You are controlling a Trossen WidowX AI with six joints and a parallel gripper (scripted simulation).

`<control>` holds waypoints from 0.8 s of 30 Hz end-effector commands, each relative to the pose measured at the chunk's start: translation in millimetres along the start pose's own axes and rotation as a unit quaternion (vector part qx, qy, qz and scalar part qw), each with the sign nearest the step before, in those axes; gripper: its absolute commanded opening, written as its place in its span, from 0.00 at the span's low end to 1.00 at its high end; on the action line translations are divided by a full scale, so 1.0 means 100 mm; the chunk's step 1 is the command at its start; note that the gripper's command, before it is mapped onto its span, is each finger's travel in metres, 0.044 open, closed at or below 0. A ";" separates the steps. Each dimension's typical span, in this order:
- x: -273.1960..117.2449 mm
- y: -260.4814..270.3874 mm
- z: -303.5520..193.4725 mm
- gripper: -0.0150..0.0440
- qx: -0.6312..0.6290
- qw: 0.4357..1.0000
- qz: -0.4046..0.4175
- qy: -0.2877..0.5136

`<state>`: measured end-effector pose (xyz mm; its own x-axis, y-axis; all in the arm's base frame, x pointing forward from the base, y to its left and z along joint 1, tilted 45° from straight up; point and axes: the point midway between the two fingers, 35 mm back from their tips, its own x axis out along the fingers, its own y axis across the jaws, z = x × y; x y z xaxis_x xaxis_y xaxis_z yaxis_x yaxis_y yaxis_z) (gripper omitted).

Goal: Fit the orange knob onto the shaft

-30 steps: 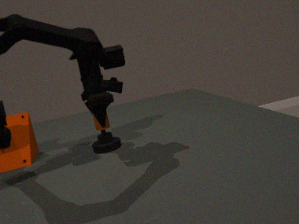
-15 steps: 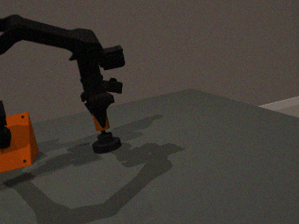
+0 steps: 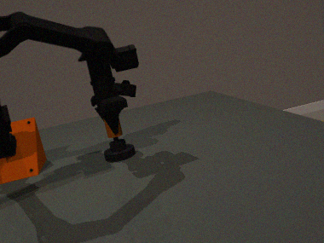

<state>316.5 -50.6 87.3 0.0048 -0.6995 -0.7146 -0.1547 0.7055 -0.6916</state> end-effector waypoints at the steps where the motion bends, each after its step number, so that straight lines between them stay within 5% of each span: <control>1: -0.03 0.00 0.01 0.25 -0.002 1.000 -0.001 0.000; 24: -0.01 -0.01 0.03 0.25 -0.106 0.994 -0.001 0.000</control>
<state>319.8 -50.0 89.3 0.0043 -0.6996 -0.7145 -0.3524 0.6677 -0.6558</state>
